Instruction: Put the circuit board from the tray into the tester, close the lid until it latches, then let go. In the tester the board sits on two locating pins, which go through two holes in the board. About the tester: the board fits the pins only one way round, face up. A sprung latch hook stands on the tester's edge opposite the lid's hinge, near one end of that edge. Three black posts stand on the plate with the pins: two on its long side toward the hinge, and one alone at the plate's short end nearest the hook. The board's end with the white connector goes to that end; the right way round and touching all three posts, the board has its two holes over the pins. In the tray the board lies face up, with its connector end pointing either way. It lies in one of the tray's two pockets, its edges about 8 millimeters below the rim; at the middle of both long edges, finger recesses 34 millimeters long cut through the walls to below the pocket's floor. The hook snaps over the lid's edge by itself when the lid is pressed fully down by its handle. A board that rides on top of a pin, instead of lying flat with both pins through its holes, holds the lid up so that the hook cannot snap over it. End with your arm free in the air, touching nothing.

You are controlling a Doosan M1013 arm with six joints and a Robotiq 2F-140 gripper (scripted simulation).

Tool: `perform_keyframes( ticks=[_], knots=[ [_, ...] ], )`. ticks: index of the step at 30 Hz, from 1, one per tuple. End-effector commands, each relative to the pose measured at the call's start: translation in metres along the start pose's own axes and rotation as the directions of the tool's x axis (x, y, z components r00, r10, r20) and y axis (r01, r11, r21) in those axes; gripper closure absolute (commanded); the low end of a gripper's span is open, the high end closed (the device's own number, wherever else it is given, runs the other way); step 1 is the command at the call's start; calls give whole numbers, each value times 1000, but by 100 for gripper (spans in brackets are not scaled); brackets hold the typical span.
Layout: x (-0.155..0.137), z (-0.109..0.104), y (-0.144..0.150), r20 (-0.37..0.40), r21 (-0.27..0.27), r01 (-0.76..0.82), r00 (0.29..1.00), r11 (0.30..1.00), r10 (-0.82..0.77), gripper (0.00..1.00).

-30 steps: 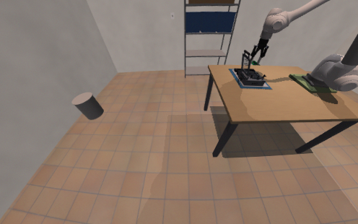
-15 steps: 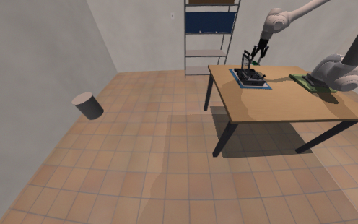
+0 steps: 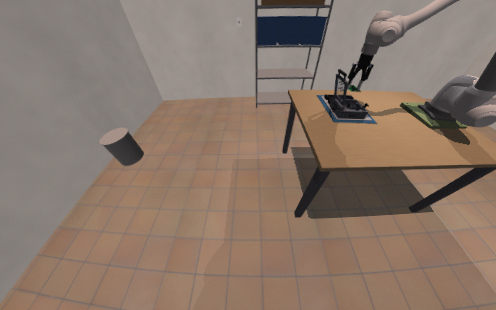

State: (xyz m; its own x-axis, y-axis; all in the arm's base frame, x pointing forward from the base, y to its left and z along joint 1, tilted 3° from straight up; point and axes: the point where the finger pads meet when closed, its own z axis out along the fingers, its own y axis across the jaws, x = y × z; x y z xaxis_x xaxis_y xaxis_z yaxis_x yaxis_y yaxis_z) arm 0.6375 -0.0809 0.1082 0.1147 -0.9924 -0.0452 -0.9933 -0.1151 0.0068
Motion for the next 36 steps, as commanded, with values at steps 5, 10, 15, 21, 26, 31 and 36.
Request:
perform_keyframes(
  ticks=[5,10,15,21,26,31,36],
  knots=[
    [-19,-2,-7,0,0,0,1000,1000,0,54],
    [-29,-2,-10,0,0,0,1000,1000,0,54],
    [-46,-3,-16,0,0,0,1000,1000,0,54],
    [-67,-5,-23,0,0,0,1000,1000,0,54],
    [-77,-6,-27,0,0,0,1000,1000,0,54],
    [-94,-7,-32,0,0,0,1000,1000,0,54],
    [-109,-8,-37,0,0,0,1000,1000,0,54]
  ],
)
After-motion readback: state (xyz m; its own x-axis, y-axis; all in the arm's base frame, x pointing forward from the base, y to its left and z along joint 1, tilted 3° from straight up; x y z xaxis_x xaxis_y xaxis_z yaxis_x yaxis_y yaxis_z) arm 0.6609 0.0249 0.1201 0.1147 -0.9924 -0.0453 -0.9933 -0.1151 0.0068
